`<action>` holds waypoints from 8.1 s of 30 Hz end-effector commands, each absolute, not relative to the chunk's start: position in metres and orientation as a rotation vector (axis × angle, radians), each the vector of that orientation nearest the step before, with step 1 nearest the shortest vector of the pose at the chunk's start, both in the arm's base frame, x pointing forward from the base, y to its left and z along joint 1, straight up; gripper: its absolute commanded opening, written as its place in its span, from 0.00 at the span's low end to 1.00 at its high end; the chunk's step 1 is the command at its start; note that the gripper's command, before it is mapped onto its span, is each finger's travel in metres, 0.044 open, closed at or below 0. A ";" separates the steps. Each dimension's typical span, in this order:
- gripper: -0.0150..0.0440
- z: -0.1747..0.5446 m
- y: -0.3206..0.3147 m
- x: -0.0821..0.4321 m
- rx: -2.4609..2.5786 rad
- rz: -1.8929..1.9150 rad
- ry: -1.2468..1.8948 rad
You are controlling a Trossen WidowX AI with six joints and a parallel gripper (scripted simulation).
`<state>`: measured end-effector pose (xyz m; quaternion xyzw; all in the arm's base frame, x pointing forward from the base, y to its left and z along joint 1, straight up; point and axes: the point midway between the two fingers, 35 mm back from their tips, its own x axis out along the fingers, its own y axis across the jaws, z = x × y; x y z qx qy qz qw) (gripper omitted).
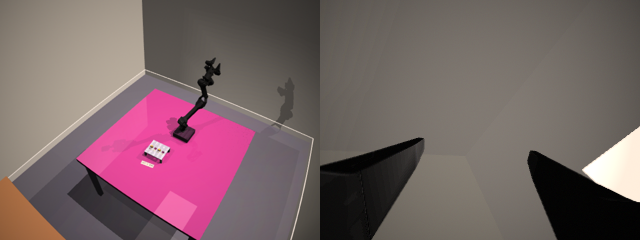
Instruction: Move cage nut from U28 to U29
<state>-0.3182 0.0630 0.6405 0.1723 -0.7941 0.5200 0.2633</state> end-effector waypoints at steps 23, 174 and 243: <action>1.00 0.744 -0.021 -0.031 1.016 0.869 -1.538; 0.40 0.059 0.004 0.359 1.126 -1.083 1.246; 0.32 0.060 0.002 0.354 1.093 -1.050 1.264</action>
